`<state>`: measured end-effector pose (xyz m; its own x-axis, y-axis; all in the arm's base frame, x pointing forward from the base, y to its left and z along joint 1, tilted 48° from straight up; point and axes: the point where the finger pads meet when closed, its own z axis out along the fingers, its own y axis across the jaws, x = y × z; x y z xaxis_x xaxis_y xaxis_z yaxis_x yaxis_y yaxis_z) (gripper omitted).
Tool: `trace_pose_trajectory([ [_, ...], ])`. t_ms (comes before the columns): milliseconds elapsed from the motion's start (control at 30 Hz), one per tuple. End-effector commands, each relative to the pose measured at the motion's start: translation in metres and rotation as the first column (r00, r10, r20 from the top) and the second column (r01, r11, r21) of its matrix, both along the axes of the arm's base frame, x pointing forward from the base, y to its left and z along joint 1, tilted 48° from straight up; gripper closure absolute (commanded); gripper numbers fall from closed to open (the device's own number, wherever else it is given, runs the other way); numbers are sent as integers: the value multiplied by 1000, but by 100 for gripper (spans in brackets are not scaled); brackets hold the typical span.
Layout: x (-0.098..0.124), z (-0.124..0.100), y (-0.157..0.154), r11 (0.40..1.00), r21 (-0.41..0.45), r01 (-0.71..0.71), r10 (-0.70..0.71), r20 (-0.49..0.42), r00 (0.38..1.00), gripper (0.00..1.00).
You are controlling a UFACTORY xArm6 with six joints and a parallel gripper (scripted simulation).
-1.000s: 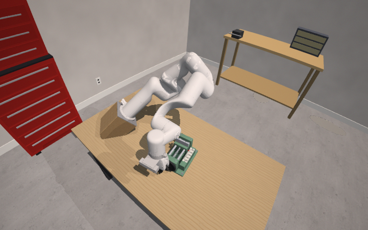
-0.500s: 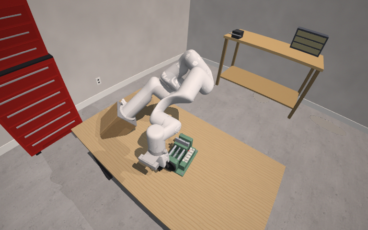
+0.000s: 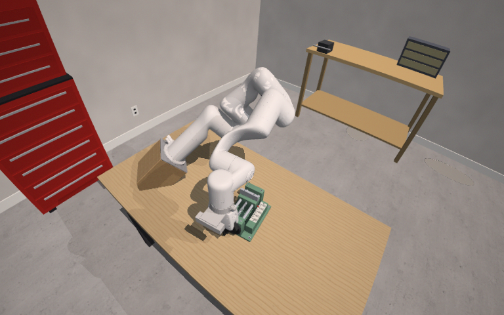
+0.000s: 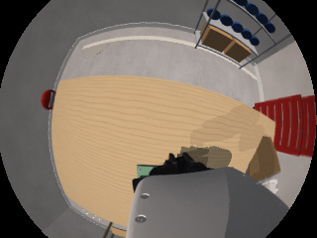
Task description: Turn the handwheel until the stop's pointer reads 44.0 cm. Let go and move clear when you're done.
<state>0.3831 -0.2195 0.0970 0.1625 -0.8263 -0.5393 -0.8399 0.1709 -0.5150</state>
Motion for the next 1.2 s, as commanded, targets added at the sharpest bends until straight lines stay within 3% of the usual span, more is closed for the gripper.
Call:
trace_pose_trajectory([
  [0, 8, 5, -3, 1000, -2, 1, -1, 1, 1000, 94],
  [700, 49, -3, 10, 1000, -2, 1, -1, 1, 1000, 94],
  [1167, 53, -23, 25, 1000, -2, 1, -1, 1, 1000, 94],
])
